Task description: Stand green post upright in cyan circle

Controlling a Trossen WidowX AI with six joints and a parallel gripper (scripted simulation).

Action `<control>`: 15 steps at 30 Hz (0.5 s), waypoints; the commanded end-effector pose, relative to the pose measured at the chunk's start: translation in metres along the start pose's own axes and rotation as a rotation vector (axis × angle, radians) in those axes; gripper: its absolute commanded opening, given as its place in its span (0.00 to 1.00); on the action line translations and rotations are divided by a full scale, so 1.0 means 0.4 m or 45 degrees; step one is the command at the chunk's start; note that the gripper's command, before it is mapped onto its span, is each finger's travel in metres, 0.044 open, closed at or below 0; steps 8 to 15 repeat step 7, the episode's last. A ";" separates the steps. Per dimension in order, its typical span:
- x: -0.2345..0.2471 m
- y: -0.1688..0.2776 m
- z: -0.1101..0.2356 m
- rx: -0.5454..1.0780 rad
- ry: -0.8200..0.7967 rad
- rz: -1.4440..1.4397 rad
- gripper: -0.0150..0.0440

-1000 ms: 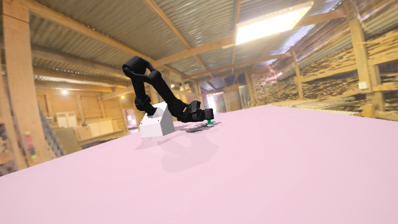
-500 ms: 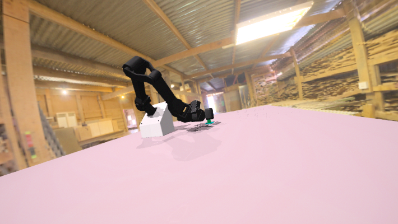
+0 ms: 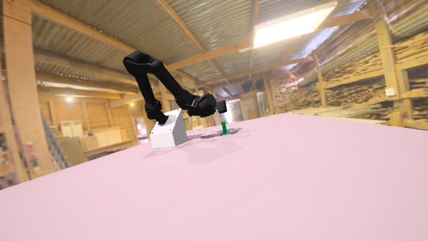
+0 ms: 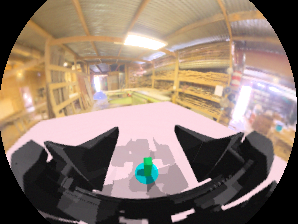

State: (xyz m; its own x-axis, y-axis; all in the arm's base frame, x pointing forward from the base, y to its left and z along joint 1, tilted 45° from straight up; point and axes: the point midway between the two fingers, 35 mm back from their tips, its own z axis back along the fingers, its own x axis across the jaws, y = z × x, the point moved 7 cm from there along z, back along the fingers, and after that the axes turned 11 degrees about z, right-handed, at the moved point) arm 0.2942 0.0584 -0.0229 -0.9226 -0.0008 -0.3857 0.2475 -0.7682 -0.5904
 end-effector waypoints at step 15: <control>-0.036 -0.046 -0.117 0.474 -0.328 -0.289 0.93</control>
